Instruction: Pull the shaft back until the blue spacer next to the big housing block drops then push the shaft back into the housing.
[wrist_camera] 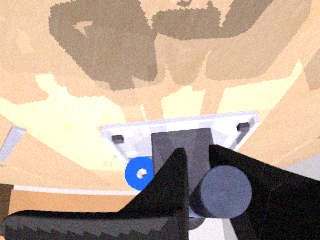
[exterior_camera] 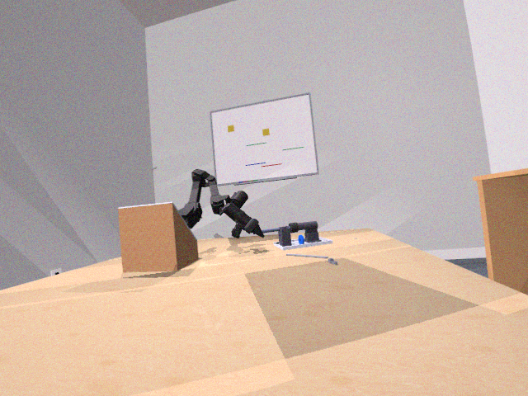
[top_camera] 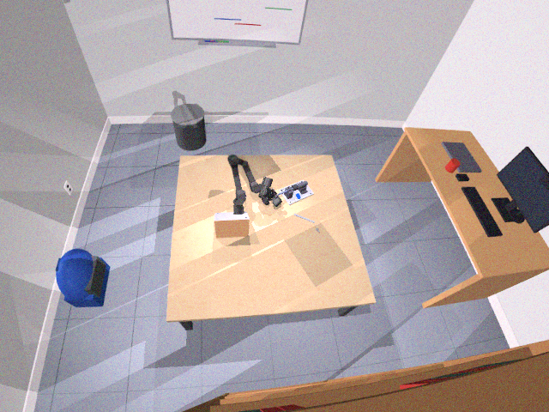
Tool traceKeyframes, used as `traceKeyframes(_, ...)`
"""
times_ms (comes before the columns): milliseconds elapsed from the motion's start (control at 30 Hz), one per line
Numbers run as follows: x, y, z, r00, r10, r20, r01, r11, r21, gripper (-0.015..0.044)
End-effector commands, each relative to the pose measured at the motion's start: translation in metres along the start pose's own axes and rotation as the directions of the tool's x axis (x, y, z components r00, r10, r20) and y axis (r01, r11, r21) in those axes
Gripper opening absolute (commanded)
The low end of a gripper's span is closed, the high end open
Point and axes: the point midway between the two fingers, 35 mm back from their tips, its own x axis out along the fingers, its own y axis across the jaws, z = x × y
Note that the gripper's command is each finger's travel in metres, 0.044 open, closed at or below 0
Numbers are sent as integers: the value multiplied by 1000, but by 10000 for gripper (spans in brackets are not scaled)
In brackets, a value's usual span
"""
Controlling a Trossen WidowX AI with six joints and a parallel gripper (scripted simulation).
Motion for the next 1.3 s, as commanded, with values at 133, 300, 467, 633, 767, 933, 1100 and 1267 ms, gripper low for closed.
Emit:
traceKeyframes(133,3,0,-4,1000,1,-4,-1,1000,-1,0)
traceKeyframes(300,4,0,-5,1000,1,-4,-1,1000,-1,0)
traceKeyframes(467,5,0,-6,1000,1,-4,-1,1000,-1,0)
traceKeyframes(633,6,0,-7,1000,1,-4,-1,1000,-1,0)
traceKeyframes(767,7,0,-8,1000,1,-4,-1,1000,-1,0)
traceKeyframes(933,8,0,-9,1000,1,-4,-1,1000,-2,0)
traceKeyframes(1100,9,0,-10,1000,1,-4,-1,1000,-2,0)
traceKeyframes(1267,10,0,-11,1000,1,-4,-1,1000,-2,0)
